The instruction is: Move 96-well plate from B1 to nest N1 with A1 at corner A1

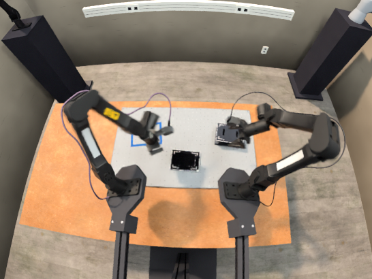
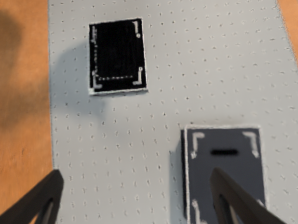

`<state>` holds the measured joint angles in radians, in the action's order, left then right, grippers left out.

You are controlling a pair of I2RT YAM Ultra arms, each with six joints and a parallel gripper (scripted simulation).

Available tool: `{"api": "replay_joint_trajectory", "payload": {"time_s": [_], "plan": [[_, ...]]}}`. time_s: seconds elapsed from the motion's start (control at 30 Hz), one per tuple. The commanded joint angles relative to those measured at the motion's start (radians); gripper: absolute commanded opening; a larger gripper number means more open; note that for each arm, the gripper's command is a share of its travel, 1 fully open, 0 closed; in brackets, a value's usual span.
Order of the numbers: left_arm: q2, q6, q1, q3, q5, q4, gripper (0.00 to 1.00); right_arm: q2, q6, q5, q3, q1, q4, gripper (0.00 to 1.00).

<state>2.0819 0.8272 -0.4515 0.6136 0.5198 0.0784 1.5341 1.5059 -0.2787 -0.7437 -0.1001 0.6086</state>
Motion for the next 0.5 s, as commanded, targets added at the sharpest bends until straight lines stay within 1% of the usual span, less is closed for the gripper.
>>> {"api": "replay_joint_trajectory", "payload": {"time_s": [0.0,0.2,0.27,0.3,0.33,0.47], "plan": [[-0.131,0.089,0.088,-0.092,-0.052,0.15,1.0,0.097,-0.239,0.076,0.043,0.104,-0.287,1.0],[-0.325,0.179,0.298,-0.201,-0.17,0.238,1.0,0.32,-0.487,0.201,0.104,0.291,-0.591,1.0],[-0.325,0.179,0.298,-0.201,-0.17,0.238,1.0,0.32,-0.487,0.201,0.104,0.291,-0.591,1.0],[-0.356,0.196,0.34,-0.215,-0.212,0.25,1.0,0.39,-0.552,0.251,0.122,0.333,-0.691,1.0],[-0.387,0.204,0.381,-0.224,-0.236,0.257,1.0,0.435,-0.592,0.268,0.134,0.36,-0.734,1.0],[-0.496,0.226,0.551,-0.228,-0.354,0.258,1.0,0.565,-0.76,0.341,0.174,0.463,-0.935,1.0]]}}
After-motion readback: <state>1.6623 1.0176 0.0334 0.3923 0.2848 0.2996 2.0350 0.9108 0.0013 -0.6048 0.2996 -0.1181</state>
